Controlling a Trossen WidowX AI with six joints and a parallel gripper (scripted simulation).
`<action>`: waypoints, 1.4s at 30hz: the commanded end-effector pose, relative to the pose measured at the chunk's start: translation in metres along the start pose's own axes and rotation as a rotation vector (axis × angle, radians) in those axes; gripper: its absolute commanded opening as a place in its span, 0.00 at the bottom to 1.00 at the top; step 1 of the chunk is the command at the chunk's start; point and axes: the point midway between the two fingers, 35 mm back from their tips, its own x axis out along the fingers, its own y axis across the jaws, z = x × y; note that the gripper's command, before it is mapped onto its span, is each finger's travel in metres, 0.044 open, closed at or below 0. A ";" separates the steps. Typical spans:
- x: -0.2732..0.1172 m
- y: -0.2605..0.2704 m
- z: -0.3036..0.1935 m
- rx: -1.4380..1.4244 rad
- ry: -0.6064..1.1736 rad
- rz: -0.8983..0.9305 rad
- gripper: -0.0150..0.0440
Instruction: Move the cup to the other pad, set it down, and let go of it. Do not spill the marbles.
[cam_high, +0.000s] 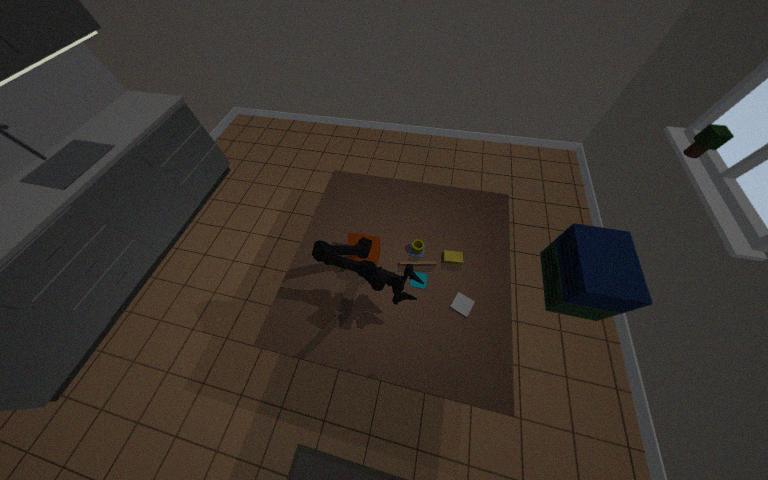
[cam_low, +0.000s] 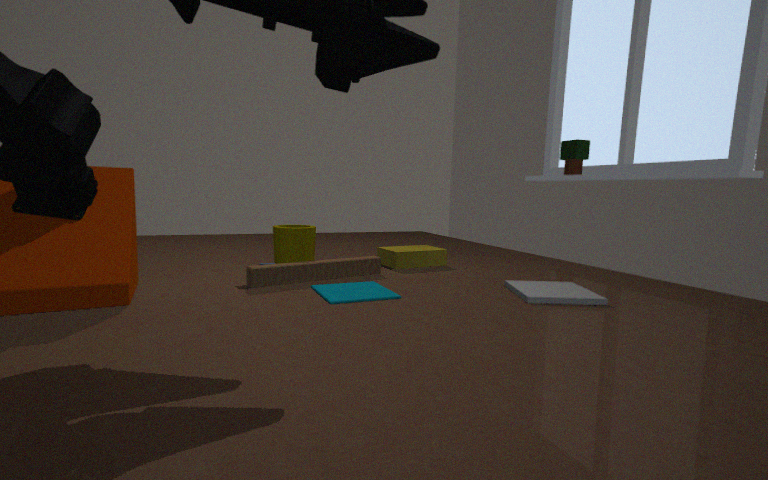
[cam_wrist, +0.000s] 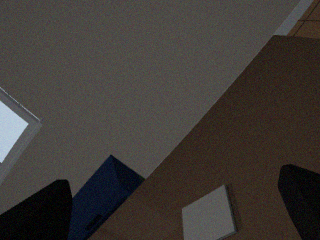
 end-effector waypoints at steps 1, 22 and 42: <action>0.002 0.001 -0.003 0.011 0.012 0.002 0.89; -0.008 0.120 -0.278 0.445 1.059 -0.549 0.54; -0.072 0.120 -0.348 0.117 0.973 -1.040 0.54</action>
